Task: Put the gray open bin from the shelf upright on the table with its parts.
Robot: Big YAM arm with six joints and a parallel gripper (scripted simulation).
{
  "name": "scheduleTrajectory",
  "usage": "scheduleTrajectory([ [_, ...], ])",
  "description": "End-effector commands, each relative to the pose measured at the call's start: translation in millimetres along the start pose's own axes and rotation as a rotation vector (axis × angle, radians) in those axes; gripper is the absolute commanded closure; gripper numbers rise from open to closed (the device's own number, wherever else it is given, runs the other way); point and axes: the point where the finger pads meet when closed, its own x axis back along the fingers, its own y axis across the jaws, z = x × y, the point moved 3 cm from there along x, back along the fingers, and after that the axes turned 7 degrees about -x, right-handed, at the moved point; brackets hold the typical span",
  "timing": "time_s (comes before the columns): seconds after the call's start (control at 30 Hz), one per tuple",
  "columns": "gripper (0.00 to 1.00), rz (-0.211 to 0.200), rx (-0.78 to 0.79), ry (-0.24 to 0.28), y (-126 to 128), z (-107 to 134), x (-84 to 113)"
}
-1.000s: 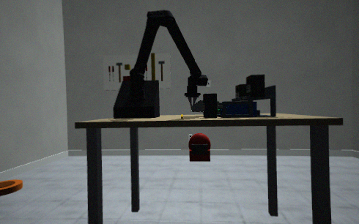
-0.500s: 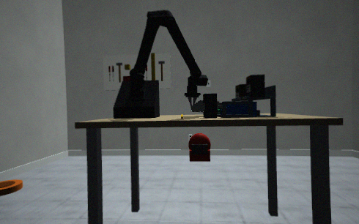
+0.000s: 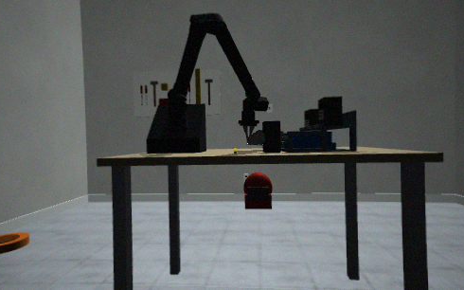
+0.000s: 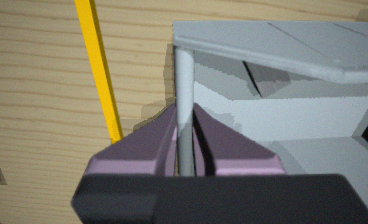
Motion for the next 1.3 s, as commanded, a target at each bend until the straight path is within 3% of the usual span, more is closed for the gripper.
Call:
scheduleTrajectory([
  [0.0,1.0,0.059,-0.029,-0.022,-13,-2,19.8],
  [1.17,1.0,0.061,-0.031,-0.023,-8,-2,20.4],
  [1.27,1.0,0.051,-0.024,-0.018,2,-1,16.8],
])
